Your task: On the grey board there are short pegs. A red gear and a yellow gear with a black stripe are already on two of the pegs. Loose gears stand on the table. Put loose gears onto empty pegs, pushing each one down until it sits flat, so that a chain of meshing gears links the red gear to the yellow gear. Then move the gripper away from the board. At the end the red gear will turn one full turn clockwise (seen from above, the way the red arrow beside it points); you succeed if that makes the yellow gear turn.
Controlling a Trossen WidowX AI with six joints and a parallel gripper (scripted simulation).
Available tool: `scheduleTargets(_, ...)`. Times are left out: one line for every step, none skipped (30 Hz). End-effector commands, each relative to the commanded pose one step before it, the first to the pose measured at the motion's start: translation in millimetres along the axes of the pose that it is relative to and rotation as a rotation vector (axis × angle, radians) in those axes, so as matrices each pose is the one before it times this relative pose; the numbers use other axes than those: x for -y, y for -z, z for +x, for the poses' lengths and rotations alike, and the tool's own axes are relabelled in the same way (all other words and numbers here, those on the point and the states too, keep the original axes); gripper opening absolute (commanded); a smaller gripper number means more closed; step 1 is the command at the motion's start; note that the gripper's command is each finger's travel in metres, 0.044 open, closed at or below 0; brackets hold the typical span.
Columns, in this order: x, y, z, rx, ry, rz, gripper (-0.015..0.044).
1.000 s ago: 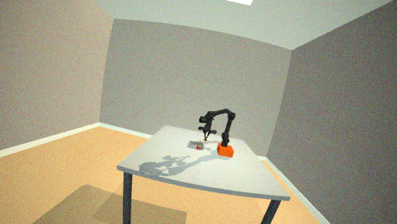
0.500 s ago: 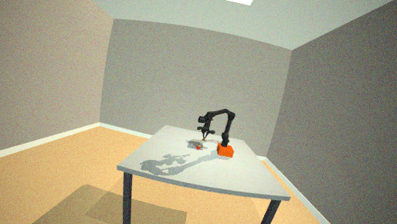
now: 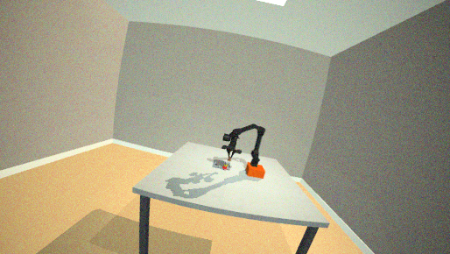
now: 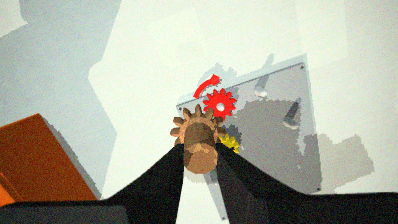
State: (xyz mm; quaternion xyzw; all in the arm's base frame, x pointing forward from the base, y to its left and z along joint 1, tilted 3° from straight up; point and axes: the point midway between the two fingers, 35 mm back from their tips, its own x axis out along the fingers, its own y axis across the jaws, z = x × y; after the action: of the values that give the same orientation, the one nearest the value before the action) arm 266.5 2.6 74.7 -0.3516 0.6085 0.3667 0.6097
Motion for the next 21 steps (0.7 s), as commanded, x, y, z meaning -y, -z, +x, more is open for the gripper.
scheduleTargets(1.88,7.41,10.7,-0.01254,-0.01302,-0.0038,0.0)
scheduleTargets(1.03,1.77,1.88,-0.00017,0.00007,0.0,0.0)
scheduleTargets(0.98,1.76,1.87,-0.00029,0.00024,-0.0003,0.0)
scheduleTargets(0.96,1.77,1.87,-0.0003,0.00023,-0.0003,0.0)
scheduleTargets(0.94,1.8,1.87,-0.00023,0.00012,-0.0001,0.0)
scheduleTargets(0.91,1.81,1.87,-0.00023,0.0001,-0.0001,0.0)
scheduleTargets(0.89,1.84,1.87,-0.00016,0.00001,0.0001,0.0)
scheduleTargets(0.87,1.85,1.87,-0.00015,-0.00001,0.0001,0.0)
scheduleTargets(0.84,1.86,1.87,-0.00015,-0.00002,0.0001,0.0)
scheduleTargets(0.81,1.88,1.86,-0.00015,-0.00002,0.0001,0.0)
scheduleTargets(0.78,1.89,1.86,-0.00015,-0.00003,0.0001,0.0)
scheduleTargets(0.75,1.9,1.86,-0.00015,-0.00003,0.0001,0.0)
scheduleTargets(0.73,1.91,1.86,-0.00015,-0.00004,0.0001,0.0)
scheduleTargets(0.7,1.92,1.85,-0.00015,-0.00005,0.0001,0.0)
scheduleTargets(0.67,1.92,1.85,-0.00015,-0.00005,0.0001,0.0)
scheduleTargets(0.64,1.93,1.85,-0.00015,-0.00006,0.0001,0.0)
scheduleTargets(0.51,1.61,1.53,-0.00013,-0.00005,0.0001,0.0)
scheduleTargets(0.3,0.97,0.92,-0.00008,-0.00003,0.0,0.0)
scheduleTargets(0.1,0.32,0.31,-0.00003,-0.00001,0.0,0.0)
scheduleTargets(0.0,0.02,-0.27,0.0,0.0,0.0,0.0)
scheduleTargets(-0.01,0.04,-0.47,0.0,0.0,0.0,0.0)
